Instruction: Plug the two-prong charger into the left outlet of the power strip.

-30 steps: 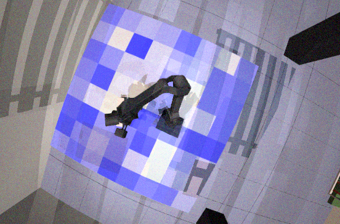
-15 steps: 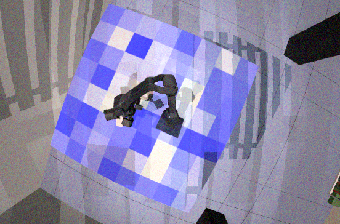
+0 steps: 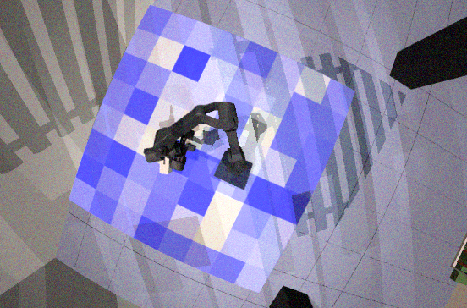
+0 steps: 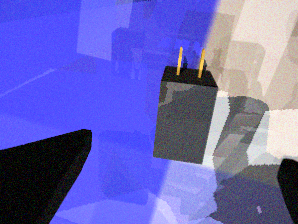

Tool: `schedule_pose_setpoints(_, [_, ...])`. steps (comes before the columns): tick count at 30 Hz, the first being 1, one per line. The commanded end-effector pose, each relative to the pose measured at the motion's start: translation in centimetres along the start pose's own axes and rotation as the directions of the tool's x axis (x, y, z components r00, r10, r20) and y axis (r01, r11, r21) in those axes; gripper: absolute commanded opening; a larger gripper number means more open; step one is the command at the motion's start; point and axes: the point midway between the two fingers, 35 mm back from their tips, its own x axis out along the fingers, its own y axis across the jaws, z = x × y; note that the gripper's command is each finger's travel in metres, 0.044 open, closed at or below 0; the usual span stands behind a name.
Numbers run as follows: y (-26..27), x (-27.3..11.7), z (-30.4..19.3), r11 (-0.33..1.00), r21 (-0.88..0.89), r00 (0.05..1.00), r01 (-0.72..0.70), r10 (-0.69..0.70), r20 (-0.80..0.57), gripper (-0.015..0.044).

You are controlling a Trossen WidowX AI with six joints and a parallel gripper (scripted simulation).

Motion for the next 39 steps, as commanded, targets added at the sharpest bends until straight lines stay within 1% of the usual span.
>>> schedule_pose_setpoints(1, [0.0, 0.8, 0.0, 1.0, -0.009, 1.0, 0.007, -0.007, -0.002, 0.044])
schedule_pose_setpoints(38, [0.0, 5.8, 0.4, 1.0, -0.009, 1.0, 0.009, -0.009, -0.002, 0.044])
schedule_pose_setpoints(39, [-0.1, 5.5, 0.4, 1.0, 0.0, 1.0, 0.004, -0.004, -0.003, 0.0414])
